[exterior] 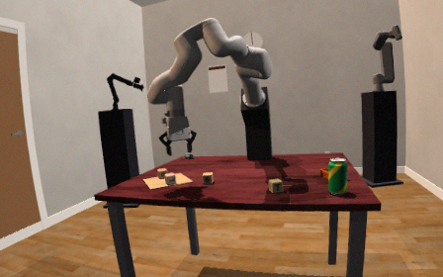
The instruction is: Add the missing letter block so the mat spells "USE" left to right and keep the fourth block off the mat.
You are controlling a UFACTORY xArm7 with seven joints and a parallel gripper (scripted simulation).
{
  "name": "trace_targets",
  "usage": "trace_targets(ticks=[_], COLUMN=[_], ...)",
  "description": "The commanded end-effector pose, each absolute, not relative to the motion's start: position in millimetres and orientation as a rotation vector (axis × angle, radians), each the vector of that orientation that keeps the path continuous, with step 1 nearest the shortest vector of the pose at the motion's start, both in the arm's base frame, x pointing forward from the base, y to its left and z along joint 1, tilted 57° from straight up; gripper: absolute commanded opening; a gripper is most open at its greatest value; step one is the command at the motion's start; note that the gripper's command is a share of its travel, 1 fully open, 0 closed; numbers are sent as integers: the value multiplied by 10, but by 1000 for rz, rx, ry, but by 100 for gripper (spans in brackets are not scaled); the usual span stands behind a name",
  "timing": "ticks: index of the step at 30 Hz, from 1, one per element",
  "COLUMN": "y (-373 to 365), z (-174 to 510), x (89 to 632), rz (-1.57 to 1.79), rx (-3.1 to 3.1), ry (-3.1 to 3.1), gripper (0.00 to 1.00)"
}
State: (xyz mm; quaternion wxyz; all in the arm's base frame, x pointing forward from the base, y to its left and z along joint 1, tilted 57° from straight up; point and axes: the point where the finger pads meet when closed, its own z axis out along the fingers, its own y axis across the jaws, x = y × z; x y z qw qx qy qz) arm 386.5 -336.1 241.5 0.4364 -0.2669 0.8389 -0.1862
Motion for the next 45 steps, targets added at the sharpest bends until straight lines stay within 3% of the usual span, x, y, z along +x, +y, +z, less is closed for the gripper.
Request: trace_targets(ticks=[1, 21, 33, 45], y=[-3374, -3386, -4182, -4188], z=[2426, 2422, 1591, 1576], x=[3854, 3848, 3222, 3214], rz=[-467, -467, -467, -467], rx=[-661, -661, -661, -661], ry=[2087, 2086, 2086, 2087], gripper=[100, 100, 100, 100])
